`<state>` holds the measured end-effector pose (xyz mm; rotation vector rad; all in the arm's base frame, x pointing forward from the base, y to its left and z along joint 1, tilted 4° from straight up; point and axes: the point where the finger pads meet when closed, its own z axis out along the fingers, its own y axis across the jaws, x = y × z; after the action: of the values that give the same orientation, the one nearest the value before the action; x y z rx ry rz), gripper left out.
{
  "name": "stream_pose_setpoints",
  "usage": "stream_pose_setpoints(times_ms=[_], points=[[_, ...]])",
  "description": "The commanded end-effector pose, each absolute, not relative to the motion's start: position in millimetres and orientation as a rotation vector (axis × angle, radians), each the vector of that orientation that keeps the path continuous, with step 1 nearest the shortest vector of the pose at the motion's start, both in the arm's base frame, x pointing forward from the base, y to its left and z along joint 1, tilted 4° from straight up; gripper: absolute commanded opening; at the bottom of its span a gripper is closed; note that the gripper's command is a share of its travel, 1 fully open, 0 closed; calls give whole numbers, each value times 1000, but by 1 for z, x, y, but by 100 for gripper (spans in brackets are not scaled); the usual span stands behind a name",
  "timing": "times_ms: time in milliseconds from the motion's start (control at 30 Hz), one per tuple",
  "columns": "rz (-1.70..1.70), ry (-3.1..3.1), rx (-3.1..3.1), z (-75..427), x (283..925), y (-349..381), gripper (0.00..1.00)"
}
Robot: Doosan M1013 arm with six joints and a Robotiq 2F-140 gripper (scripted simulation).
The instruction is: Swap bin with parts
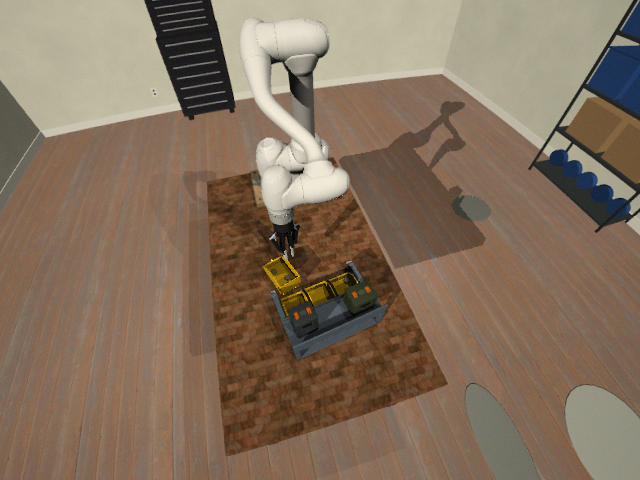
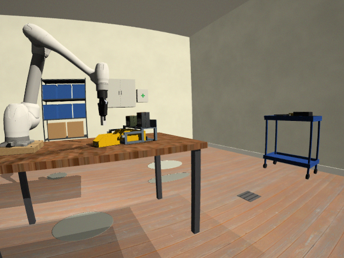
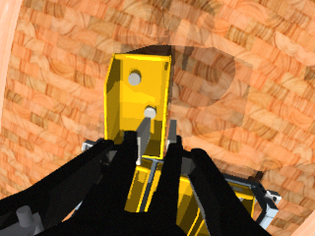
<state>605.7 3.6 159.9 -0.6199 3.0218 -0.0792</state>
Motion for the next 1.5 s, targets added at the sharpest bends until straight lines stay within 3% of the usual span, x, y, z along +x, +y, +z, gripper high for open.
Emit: stream_pose_setpoints(times_ms=[0, 733, 1467], points=[[-73, 3027, -618, 148, 603, 3, 24], [-73, 3027, -618, 113, 606, 2, 24], [-73, 3027, -618, 109, 606, 1, 24]])
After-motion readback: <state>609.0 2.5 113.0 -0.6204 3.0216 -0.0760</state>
